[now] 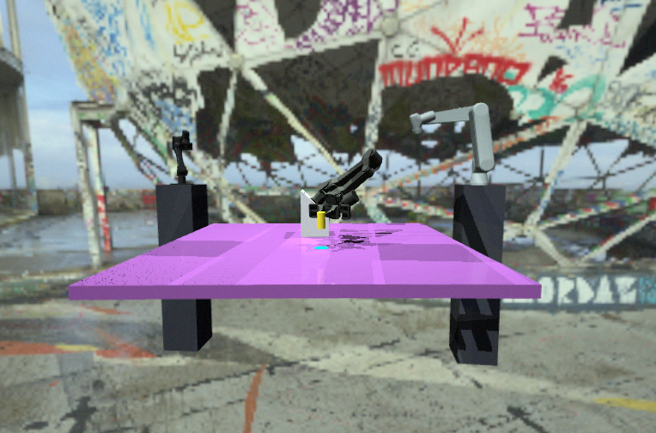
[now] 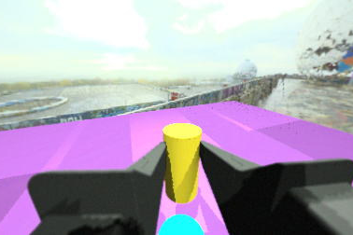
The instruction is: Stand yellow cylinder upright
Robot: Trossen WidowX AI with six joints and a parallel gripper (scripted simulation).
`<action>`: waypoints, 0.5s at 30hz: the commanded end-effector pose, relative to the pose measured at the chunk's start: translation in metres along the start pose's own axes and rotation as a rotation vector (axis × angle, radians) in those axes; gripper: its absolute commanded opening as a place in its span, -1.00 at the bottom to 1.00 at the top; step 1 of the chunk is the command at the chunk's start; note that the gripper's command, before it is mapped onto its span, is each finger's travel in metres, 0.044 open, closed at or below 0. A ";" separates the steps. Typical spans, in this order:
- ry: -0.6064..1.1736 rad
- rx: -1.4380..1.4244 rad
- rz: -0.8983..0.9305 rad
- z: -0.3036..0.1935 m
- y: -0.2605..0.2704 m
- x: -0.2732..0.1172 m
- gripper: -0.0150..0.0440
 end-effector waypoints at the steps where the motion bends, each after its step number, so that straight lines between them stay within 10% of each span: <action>1: -0.009 0.008 -0.003 -0.009 0.003 0.002 -0.14; 15: -0.010 0.007 -0.002 -0.047 0.008 0.004 -0.14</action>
Point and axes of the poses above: the point midway between the two fingers, 35 mm back from their tips, its own x axis out along the fingers, its own y axis across the jaws, z = x × y, the point moved 6 cm from there along -x, back along the fingers, and after that the axes turned 11 degrees about -x, right-handed, at the moved point
